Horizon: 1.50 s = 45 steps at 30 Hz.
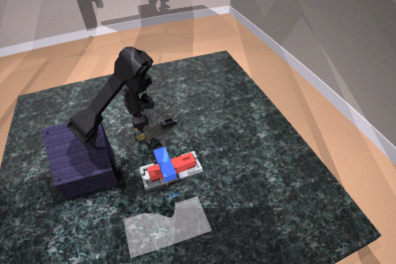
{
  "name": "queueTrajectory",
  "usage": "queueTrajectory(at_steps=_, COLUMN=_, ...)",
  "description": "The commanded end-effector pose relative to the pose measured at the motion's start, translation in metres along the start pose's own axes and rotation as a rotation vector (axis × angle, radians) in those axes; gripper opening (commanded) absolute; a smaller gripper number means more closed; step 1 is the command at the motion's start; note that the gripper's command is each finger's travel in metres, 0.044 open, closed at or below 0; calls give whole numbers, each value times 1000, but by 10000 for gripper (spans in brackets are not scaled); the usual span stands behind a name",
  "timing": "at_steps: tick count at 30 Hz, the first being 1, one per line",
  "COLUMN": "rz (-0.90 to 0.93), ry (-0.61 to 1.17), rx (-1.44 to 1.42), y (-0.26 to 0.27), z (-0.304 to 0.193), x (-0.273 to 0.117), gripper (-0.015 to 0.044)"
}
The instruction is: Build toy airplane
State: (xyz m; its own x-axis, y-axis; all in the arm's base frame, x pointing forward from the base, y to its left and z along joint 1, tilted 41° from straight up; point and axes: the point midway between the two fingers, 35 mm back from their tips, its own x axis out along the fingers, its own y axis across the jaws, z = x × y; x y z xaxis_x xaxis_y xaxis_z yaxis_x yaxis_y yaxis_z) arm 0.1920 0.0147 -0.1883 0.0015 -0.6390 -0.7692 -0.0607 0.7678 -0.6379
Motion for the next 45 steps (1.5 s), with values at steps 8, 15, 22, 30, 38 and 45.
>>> queueTrajectory(at_steps=8, rz=-10, ry=7, rx=-8, y=-2, z=-4, x=12, gripper=361)
queueTrajectory(at_steps=15, rz=-10, ry=7, rx=-8, y=-2, z=-4, x=12, gripper=177)
queueTrajectory(at_steps=22, rz=-10, ry=7, rx=-8, y=-2, z=-4, x=12, gripper=33)
queueTrajectory(at_steps=30, rz=-9, ry=9, rx=-8, y=-2, z=-4, x=11, gripper=0)
queueTrajectory(at_steps=38, rz=0, ry=16, rx=-9, y=1, z=-2, x=-7, gripper=0)
queueTrajectory(at_steps=45, rz=10, ry=19, rx=9, y=3, z=1, x=-26, gripper=0)
